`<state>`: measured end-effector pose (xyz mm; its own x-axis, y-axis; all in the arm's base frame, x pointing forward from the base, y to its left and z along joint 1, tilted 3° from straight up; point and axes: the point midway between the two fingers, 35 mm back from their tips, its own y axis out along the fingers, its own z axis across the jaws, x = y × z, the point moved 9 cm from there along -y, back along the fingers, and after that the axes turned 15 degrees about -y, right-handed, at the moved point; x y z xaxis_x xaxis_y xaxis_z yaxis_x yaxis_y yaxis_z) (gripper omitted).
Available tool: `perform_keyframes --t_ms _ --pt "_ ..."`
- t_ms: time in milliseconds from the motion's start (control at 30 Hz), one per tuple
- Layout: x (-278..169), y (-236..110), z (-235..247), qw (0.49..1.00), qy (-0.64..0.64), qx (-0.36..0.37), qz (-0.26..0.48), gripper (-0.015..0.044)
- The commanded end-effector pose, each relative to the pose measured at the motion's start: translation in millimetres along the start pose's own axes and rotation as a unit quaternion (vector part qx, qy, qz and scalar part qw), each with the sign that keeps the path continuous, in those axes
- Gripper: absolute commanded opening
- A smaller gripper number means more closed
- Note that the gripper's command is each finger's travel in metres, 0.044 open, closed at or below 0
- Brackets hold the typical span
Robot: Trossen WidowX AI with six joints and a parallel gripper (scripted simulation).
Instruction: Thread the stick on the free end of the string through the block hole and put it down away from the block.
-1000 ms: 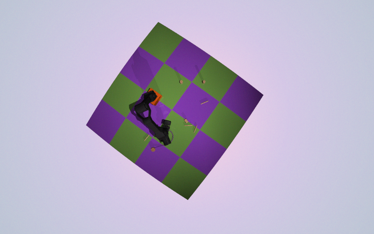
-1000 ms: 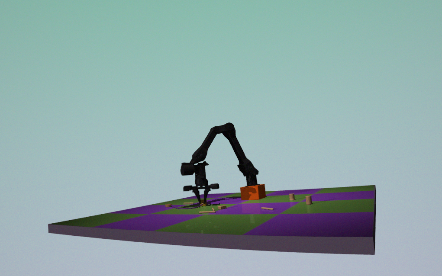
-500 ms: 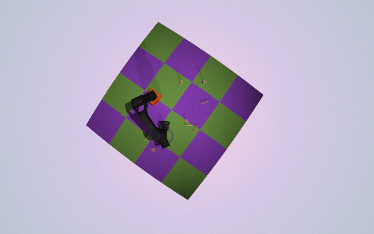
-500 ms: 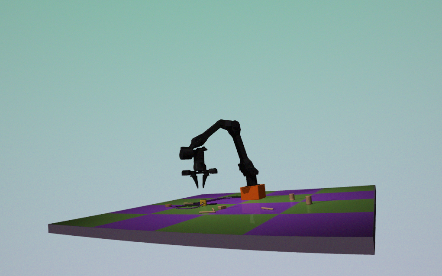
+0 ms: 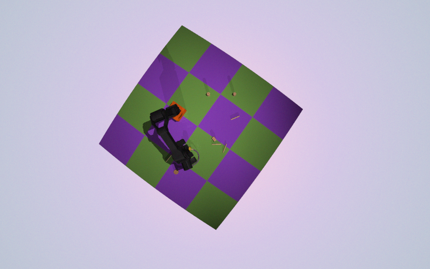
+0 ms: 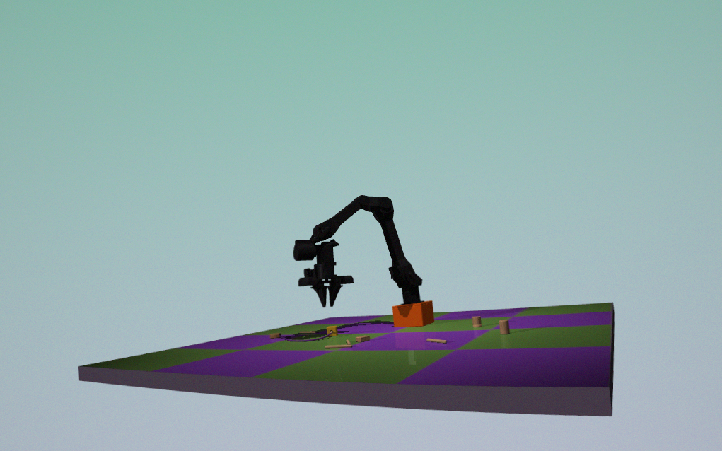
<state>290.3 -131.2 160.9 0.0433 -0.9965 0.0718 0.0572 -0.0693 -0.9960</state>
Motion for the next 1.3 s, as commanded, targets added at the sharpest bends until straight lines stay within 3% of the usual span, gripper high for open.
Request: perform_keyframes --t_ms 0,200,500,833,900,1267 --pt "5.2 3.2 -10.8 0.954 -0.3 -0.006 0.002 0.0124" --pt "10.0 4.1 -19.6 0.832 -0.554 -0.008 0.006 0.0124" --pt "14.8 5.1 -29.1 0.652 -0.758 -0.008 0.011 0.0124" --pt "18.7 6.1 -37.7 0.395 -0.918 -0.005 0.016 0.0124" --pt "18.9 6.1 -38.2 0.376 -0.926 -0.005 0.016 0.0124" --pt "18.9 6.1 -38.2 0.376 -0.926 -0.005 0.016 0.0124"
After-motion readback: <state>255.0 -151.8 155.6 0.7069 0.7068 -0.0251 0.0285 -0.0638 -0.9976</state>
